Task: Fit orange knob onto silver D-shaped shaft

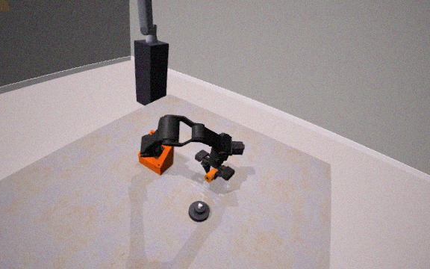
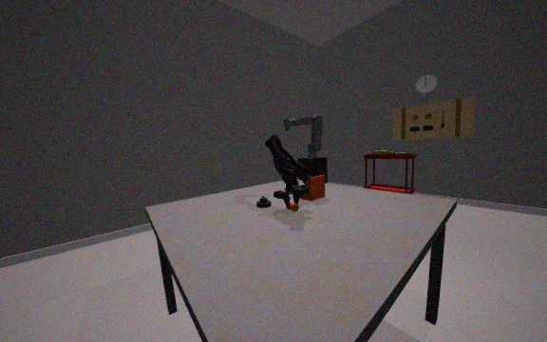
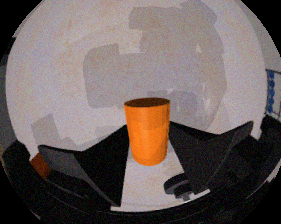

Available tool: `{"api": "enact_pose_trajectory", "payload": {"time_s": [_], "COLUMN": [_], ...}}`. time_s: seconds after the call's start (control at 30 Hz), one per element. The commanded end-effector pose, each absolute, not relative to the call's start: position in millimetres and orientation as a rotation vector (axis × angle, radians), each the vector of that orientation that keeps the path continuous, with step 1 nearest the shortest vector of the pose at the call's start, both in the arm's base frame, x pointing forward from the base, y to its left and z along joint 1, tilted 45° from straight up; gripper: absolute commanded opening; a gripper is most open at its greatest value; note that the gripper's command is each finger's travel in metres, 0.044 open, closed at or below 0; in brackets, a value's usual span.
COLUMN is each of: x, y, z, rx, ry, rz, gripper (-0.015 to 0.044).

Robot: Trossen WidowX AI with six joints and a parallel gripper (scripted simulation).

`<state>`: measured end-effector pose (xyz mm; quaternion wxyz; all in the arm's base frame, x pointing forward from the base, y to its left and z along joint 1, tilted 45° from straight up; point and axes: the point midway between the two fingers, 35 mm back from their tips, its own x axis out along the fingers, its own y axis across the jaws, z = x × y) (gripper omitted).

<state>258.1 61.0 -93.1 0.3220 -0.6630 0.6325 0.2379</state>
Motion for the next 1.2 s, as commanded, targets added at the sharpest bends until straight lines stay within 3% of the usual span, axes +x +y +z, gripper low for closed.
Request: {"api": "enact_pose_trajectory", "payload": {"time_s": [0.0, 0.07, 0.77, 1.0, 1.17], "x": [258.4, 258.4, 258.4, 258.4, 258.4], "y": [61.2, 61.2, 61.2, 61.2, 61.2], "z": [-92.8, -92.8, -92.8, -92.8, -92.8], "rx": [-1.740, -1.740, -1.740, -1.740, -1.740], "ry": [1.660, 1.660, 1.660, 1.660, 1.660], "rz": [0.624, 0.624, 0.624, 0.624, 0.624], "gripper": [0.0231, 0.0260, 0.0260, 0.0440, 0.0440]}}
